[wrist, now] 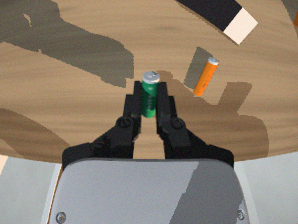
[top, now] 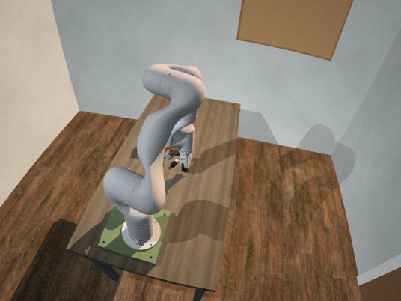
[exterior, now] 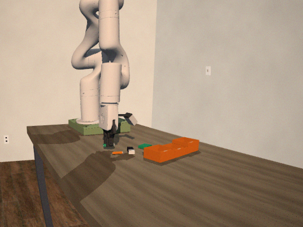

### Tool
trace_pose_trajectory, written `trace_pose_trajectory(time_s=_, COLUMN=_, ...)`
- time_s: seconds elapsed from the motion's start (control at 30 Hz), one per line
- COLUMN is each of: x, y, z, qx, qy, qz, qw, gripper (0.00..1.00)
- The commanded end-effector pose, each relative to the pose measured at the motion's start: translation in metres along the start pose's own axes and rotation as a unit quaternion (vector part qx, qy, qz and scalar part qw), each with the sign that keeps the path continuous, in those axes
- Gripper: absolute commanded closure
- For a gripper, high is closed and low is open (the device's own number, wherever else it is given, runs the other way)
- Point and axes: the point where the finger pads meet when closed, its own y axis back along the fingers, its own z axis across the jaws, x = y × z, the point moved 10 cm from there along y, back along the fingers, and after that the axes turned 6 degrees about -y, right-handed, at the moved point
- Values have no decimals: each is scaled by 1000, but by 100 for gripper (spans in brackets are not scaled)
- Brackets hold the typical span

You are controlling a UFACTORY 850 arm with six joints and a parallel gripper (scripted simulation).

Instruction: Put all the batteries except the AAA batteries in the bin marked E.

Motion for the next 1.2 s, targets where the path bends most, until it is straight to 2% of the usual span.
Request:
trace_pose_trajectory(time_s=0.0, x=-1, y=14, z=2, qx=2, qy=0, qz=2, qw=1000, gripper=100)
trace_pose_trajectory(time_s=0.37, x=-1, y=44, z=2, qx=2, qy=0, qz=2, qw=1000, gripper=100)
trace_pose_trajectory(time_s=0.87, x=-1, y=44, z=2, qx=2, qy=0, qz=2, qw=1000, gripper=100)
trace_pose_trajectory(time_s=1.03, x=-1, y=50, z=2, qx=2, qy=0, qz=2, qw=1000, gripper=100)
trace_pose_trajectory(time_s=1.17, x=21, y=51, z=12, qx=2, qy=0, qz=2, qw=1000, gripper=100)
